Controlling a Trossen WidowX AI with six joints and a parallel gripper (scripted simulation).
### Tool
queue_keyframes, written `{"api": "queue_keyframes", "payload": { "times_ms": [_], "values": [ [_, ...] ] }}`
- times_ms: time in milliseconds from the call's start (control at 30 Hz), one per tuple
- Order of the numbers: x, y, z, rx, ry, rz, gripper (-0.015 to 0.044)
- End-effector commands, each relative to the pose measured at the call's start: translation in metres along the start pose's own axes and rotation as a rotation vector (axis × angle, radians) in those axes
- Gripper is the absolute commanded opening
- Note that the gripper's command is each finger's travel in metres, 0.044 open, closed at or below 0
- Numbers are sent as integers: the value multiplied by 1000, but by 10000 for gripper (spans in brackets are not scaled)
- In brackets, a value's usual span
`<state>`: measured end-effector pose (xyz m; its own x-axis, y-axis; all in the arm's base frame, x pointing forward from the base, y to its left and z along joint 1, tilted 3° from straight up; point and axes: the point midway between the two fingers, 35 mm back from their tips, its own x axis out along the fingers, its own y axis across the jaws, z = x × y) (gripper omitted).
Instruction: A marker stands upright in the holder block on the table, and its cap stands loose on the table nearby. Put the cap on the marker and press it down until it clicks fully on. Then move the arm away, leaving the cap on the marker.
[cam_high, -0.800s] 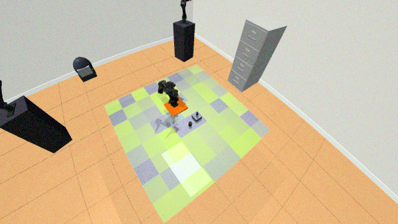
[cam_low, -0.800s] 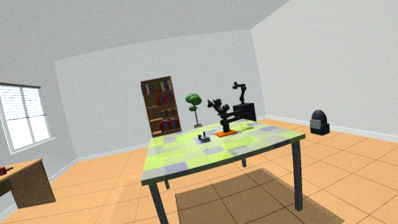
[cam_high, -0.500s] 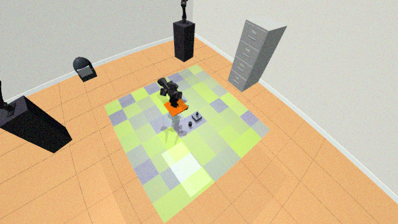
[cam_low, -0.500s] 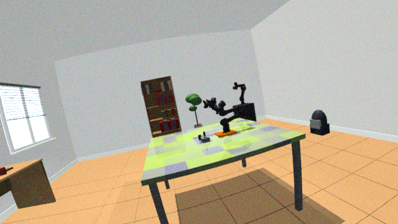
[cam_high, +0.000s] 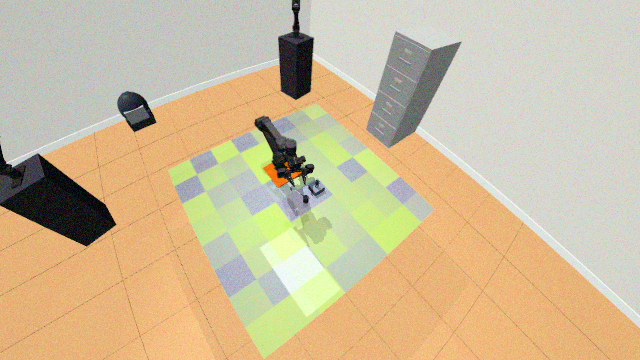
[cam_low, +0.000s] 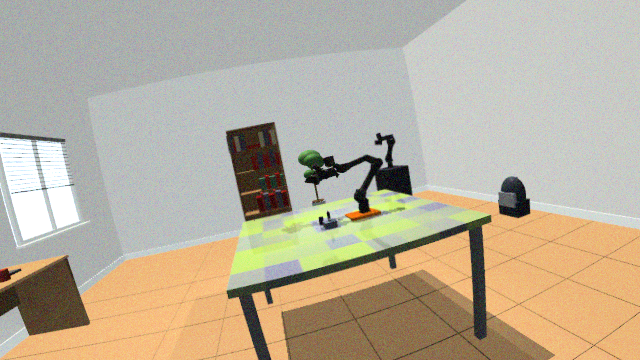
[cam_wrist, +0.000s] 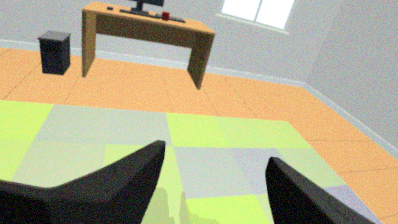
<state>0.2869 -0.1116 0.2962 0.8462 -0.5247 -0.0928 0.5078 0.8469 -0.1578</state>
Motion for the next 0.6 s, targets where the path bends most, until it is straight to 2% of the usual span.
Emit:
{"api": "queue_keyframes", "payload": {
  "times_ms": [0, 167, 367, 433, 567],
  "values": [
    [28, 33, -47, 123, 403, 97, 256],
    [25, 53, -99, 260, 852, 64, 256],
    [-6, 64, -139, 395, 1367, -148, 256],
    [-10, 65, -141, 407, 1421, -183, 256],
    [-10, 68, -141, 407, 1421, -183, 256]
  ]
}}
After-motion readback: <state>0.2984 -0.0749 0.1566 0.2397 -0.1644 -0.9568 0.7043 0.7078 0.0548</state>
